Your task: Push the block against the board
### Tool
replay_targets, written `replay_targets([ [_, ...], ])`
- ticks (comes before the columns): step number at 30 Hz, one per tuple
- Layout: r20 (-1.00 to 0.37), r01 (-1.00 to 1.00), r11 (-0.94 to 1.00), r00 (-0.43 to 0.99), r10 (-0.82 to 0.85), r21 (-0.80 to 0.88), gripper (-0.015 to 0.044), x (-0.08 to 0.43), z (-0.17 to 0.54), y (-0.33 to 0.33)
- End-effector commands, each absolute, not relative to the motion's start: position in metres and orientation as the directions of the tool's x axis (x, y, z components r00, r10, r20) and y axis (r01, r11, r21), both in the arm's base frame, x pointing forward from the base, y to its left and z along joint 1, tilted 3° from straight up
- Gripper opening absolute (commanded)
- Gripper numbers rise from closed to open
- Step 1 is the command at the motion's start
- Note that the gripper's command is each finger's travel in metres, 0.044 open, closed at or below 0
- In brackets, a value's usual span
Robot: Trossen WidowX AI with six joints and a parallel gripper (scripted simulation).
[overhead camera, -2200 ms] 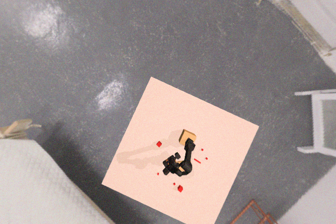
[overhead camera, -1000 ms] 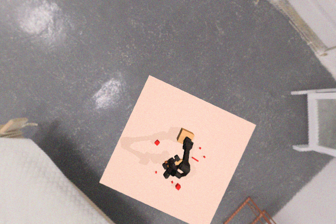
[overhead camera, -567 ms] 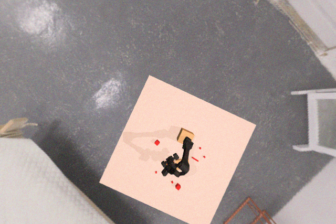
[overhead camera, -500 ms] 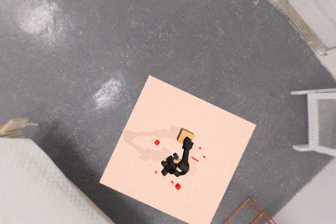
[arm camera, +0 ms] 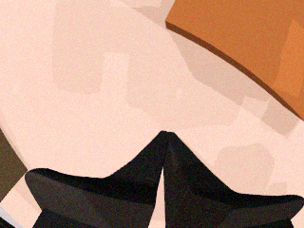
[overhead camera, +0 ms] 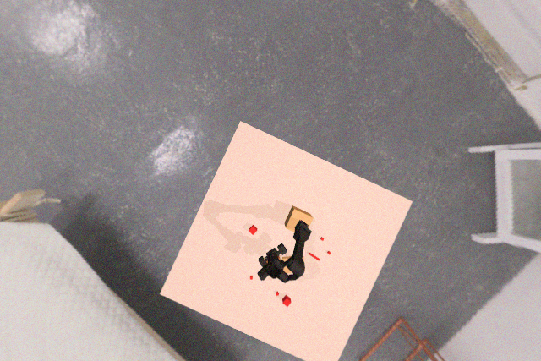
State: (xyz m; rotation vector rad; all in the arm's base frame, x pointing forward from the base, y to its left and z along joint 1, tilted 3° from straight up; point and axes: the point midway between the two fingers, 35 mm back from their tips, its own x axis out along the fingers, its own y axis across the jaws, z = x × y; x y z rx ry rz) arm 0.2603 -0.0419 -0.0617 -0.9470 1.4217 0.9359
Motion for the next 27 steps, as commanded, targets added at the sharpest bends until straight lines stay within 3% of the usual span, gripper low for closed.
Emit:
replay_targets([
  [1,-0.999,-0.933,0.36,-0.017,-0.045,0.0,0.0,0.266,-0.02,-0.04],
  [11,-0.999,-0.925,0.381,-0.016,-0.045,-0.003,0.0,0.267,-0.01,-0.04],
  [27,-0.999,-0.592,0.806,-0.013,-0.046,-0.029,0.0,0.303,-0.007,-0.042],
])
